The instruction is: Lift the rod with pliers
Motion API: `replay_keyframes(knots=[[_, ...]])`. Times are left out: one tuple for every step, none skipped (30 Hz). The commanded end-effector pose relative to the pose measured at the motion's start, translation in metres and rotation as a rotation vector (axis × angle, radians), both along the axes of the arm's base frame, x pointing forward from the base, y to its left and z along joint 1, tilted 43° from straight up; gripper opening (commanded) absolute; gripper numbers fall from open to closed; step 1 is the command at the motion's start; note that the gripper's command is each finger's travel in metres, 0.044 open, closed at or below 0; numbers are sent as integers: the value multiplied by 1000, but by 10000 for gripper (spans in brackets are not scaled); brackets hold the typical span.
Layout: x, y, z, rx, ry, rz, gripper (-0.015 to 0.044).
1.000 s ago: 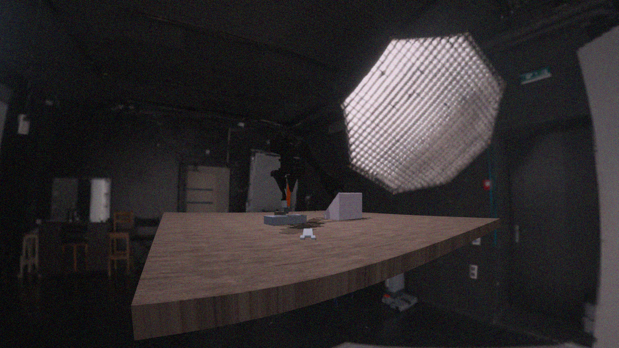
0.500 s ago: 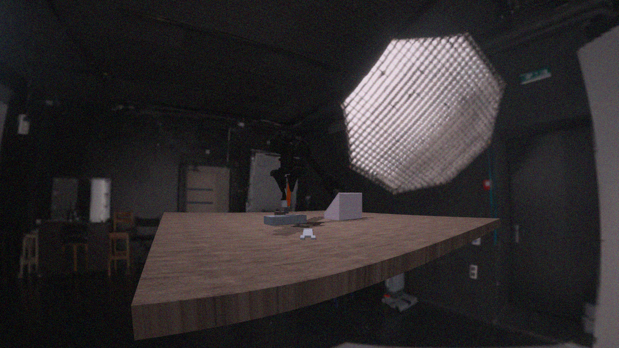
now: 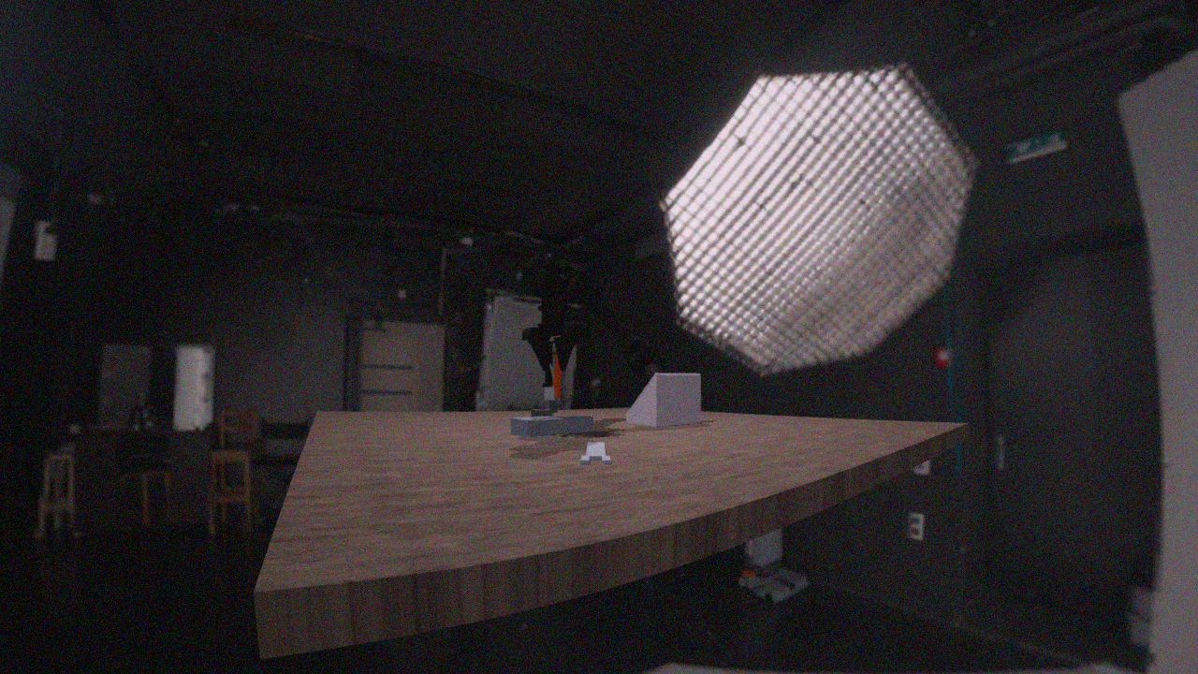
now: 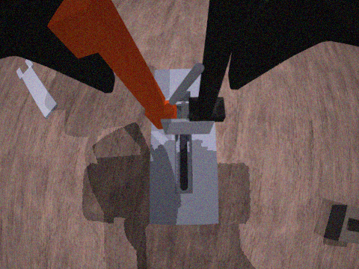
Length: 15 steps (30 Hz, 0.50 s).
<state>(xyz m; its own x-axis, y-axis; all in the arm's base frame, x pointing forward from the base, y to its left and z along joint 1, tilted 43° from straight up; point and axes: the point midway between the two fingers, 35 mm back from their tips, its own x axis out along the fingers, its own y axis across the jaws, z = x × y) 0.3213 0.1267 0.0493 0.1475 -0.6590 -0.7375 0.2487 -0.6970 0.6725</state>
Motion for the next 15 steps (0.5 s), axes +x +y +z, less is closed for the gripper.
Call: replay_keyframes(knots=[[1, 2, 2, -1, -9, 7, 318], [1, 2, 2, -1, -9, 7, 318], [1, 2, 1, -1, -9, 7, 318], [0, 1, 1, -1, -9, 7, 318], [0, 1, 1, -1, -9, 7, 318], [0, 1, 1, -1, -9, 7, 318], [0, 1, 1, -1, -9, 7, 318], [0, 1, 1, -1, -9, 7, 318], [0, 0, 1, -1, -9, 7, 318], [-1, 0, 1, -1, -9, 7, 318], [-1, 0, 1, -1, -9, 7, 318], [-1, -1, 1, -1, -9, 7, 318], [-1, -1, 2, -1, -9, 7, 318], [-1, -1, 2, -1, -9, 7, 318], [-2, -1, 2, -1, -9, 7, 318]])
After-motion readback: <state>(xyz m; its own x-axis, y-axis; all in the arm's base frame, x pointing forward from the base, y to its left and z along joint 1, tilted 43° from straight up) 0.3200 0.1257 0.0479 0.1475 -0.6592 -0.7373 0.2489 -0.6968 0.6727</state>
